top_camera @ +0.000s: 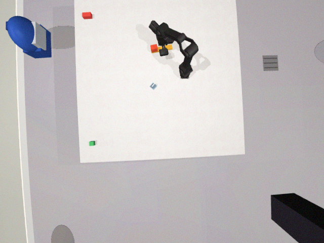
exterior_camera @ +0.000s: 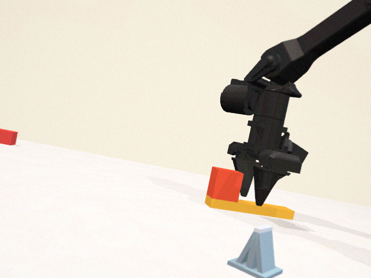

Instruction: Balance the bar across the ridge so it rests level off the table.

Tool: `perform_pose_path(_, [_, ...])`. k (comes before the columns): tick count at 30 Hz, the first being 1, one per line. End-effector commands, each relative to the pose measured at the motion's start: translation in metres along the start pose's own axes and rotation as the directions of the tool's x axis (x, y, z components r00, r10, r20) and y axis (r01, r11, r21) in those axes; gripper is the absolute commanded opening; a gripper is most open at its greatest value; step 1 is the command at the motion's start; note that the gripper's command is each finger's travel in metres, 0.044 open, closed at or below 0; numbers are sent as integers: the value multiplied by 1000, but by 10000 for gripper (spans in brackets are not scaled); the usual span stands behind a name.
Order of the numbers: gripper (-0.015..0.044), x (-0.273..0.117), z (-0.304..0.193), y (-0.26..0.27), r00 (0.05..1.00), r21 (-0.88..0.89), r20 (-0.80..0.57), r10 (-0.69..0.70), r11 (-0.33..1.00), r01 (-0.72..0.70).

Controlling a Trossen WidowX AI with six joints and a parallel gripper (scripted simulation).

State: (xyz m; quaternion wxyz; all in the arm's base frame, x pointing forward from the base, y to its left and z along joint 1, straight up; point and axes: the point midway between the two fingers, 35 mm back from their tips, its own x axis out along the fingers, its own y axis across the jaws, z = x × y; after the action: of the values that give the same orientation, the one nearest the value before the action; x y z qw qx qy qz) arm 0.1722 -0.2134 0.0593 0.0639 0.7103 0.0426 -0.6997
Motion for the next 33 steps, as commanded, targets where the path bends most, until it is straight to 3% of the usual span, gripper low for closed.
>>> perform_pose_path(1, [315,9,1,-3,1000,-3,2,-12,1000,12])
perform_pose_path(20, [315,13,1,-3,1000,-3,2,-12,1000,12])
perform_pose_path(26, [157,12,1,-2,1000,0,4,-7,1000,7])
perform_pose_path(33, [111,12,1,-2,1000,0,4,-7,1000,7])
